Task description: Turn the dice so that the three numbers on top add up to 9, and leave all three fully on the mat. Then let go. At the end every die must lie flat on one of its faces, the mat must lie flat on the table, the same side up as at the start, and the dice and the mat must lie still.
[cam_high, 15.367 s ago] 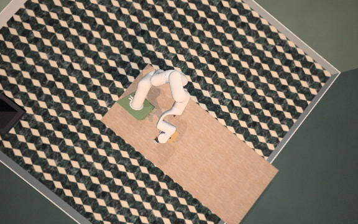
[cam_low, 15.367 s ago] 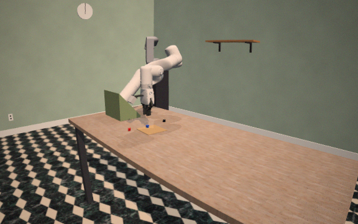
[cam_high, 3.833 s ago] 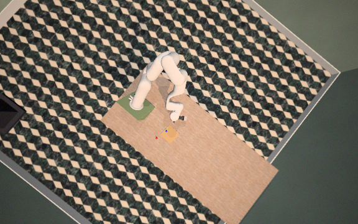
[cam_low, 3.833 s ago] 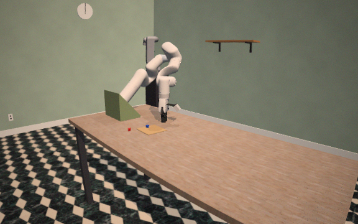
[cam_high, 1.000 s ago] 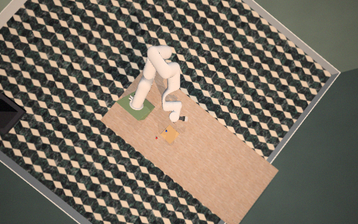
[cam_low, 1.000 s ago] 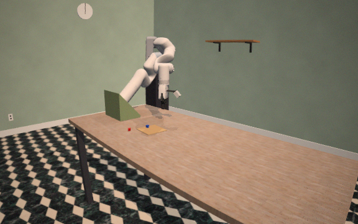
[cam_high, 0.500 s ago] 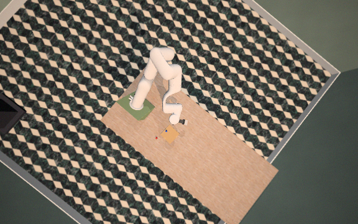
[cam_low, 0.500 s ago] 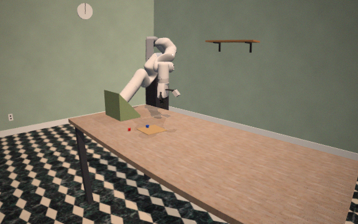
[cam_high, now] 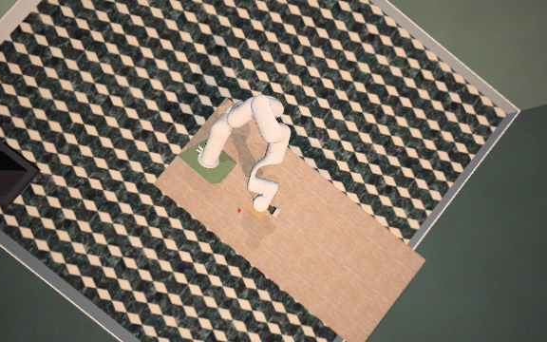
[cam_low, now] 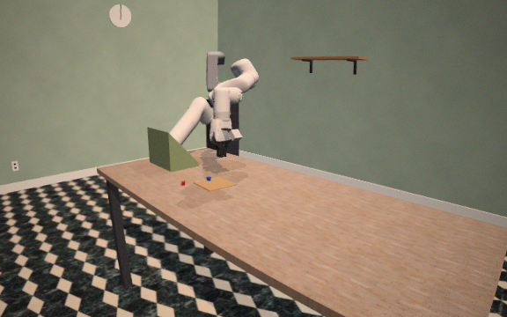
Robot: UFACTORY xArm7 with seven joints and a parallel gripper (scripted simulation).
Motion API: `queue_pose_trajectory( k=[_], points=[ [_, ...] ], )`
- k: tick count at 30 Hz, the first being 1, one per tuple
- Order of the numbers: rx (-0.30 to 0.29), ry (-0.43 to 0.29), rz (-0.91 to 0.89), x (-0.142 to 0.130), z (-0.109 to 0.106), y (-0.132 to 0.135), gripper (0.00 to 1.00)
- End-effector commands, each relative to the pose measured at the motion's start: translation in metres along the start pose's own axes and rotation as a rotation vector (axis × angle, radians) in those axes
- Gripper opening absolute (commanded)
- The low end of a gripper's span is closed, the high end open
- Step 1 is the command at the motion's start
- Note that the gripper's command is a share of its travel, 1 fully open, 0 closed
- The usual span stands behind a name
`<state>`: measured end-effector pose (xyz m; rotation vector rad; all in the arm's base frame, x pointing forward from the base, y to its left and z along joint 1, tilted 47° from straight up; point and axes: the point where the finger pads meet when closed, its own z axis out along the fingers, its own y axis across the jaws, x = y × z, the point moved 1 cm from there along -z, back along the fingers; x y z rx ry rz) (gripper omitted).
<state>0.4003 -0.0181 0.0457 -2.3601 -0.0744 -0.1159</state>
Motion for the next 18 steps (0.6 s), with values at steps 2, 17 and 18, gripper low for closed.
queue_pose_trajectory(
  k=[2, 17, 18],
  points=[
    [0.033, -0.02, 0.133, 0.014, 0.005, 0.045, 0.11],
    [0.035, -0.023, 0.179, 0.014, 0.008, 0.06, 0.11],
    [0.035, -0.023, 0.179, 0.014, 0.008, 0.06, 0.11]
  ],
)
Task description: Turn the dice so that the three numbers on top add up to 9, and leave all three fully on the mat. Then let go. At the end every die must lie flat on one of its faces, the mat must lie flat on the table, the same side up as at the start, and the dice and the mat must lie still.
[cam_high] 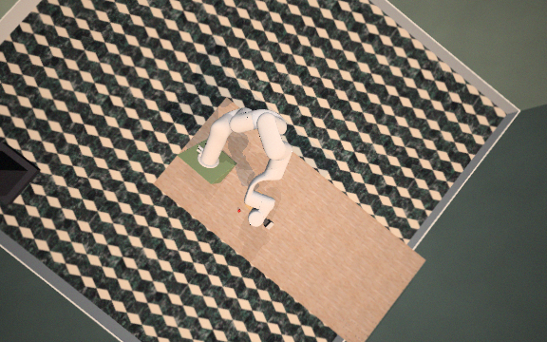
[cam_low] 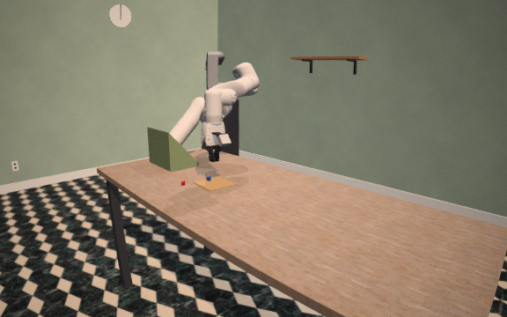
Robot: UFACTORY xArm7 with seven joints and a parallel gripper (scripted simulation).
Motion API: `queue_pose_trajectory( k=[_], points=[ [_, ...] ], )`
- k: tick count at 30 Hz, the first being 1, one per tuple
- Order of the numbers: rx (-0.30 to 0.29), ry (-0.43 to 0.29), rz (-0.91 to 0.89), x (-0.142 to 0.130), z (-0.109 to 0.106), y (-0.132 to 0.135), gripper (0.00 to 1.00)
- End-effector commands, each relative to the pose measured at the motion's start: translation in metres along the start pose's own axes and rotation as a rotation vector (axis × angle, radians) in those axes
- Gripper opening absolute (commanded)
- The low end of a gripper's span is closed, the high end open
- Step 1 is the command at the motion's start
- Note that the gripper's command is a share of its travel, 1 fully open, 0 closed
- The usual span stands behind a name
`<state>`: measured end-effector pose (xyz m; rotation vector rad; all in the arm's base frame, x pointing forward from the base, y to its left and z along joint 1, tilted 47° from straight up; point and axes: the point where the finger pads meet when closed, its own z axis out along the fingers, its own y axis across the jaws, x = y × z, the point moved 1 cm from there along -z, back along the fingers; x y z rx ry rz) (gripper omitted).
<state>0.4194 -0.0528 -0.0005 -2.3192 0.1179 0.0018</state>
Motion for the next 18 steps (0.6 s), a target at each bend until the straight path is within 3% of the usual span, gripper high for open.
queue_pose_trajectory(
  k=[1, 8, 18],
  points=[
    [-0.002, 0.003, 0.002, 0.001, -0.002, 0.002, 0.11],
    [-0.002, 0.003, 0.002, 0.001, 0.006, 0.002, 0.11],
    [-0.002, 0.003, 0.002, 0.001, 0.042, 0.002, 0.11]
  ],
)
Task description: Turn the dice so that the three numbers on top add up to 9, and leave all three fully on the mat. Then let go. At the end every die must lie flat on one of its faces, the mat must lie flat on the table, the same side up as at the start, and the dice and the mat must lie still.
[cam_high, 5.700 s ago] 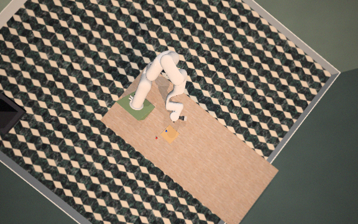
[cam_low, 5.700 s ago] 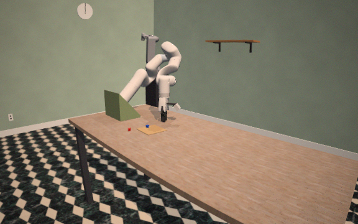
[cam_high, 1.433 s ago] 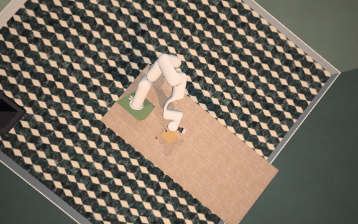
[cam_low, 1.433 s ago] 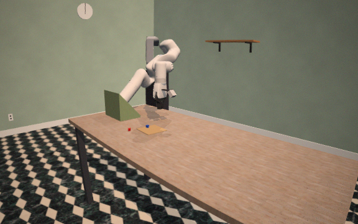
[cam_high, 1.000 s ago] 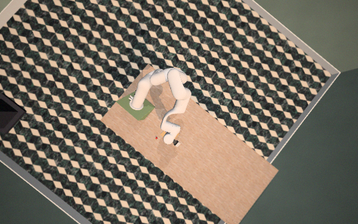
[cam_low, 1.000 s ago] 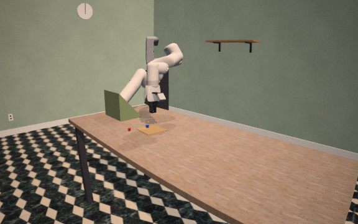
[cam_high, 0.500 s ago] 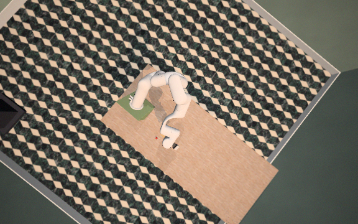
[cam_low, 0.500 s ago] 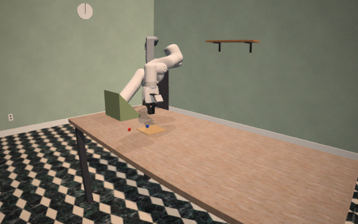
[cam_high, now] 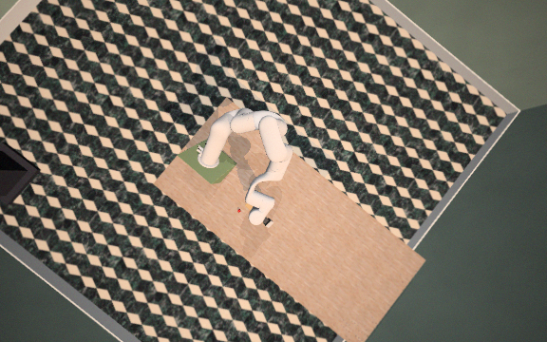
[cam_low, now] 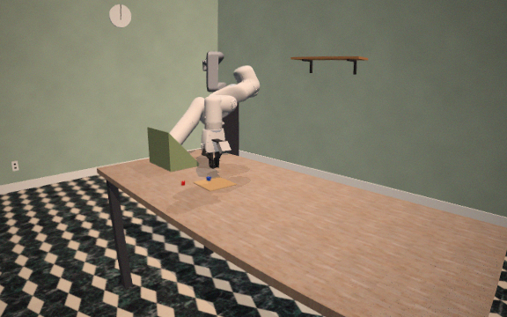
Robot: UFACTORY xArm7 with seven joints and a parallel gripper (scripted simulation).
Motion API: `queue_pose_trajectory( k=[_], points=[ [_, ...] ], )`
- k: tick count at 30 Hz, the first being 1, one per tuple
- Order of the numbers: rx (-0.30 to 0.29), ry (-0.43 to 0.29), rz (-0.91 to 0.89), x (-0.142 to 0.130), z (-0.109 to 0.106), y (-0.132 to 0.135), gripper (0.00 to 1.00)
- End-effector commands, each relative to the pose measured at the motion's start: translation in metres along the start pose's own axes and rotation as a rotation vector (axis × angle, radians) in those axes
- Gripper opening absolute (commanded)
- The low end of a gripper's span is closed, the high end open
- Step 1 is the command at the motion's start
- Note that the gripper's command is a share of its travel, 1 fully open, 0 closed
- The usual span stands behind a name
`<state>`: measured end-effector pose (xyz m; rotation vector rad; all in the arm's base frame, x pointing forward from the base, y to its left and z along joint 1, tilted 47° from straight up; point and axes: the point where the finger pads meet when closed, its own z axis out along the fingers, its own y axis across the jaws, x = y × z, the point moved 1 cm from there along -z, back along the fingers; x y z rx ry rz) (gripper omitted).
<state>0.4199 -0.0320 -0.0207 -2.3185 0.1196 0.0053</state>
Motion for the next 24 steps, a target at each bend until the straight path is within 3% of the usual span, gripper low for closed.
queue_pose_trajectory(
  k=[1, 12, 24],
  points=[
    [-0.002, 0.005, 0.0, 0.002, 0.013, 0.001, 0.11],
    [-0.002, 0.005, 0.0, 0.002, 0.058, 0.001, 0.11],
    [-0.002, 0.005, 0.0, 0.002, 0.065, 0.001, 0.11]
  ],
)
